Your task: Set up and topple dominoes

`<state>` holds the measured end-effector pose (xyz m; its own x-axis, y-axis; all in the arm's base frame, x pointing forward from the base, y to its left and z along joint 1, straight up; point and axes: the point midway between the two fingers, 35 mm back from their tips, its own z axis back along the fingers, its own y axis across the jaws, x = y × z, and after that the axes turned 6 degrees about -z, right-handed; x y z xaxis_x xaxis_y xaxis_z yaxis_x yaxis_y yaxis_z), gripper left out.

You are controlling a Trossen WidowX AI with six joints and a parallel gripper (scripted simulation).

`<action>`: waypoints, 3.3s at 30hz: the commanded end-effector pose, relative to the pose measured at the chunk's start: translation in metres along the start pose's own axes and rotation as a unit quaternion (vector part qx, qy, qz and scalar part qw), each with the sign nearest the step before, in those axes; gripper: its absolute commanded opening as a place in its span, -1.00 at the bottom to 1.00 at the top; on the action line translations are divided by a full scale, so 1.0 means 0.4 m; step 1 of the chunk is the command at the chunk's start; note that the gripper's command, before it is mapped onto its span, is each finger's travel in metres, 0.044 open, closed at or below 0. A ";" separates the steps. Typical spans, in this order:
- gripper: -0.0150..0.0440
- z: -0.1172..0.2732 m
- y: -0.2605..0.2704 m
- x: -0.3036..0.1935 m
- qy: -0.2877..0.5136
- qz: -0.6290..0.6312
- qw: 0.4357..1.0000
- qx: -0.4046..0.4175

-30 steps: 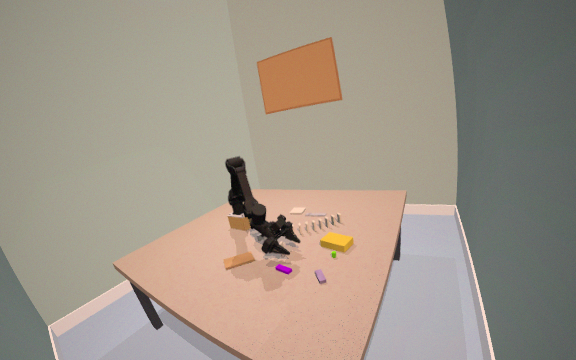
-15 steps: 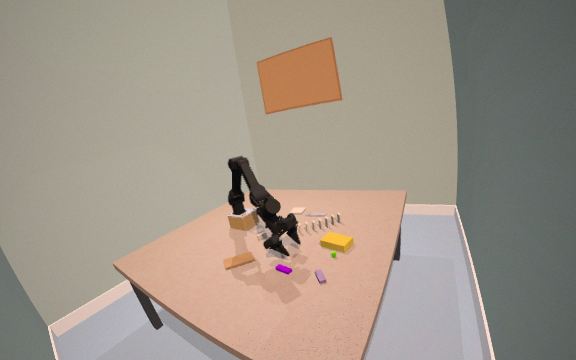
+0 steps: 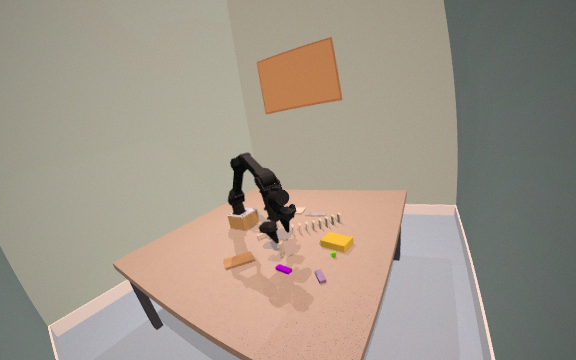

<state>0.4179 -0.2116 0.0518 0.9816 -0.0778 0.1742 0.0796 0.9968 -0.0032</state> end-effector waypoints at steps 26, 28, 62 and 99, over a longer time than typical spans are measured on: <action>1.00 -0.127 0.018 -0.070 0.069 0.024 0.997 -0.004; 1.00 -0.135 0.018 -0.072 0.069 0.024 0.997 -0.004; -0.13 0.166 0.020 -0.024 0.069 0.021 0.997 -0.003; -0.13 0.111 0.366 -0.193 0.069 0.267 0.961 0.021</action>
<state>0.3459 -0.0592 0.0991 0.8978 0.4389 0.0366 -0.4383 0.8985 -0.0234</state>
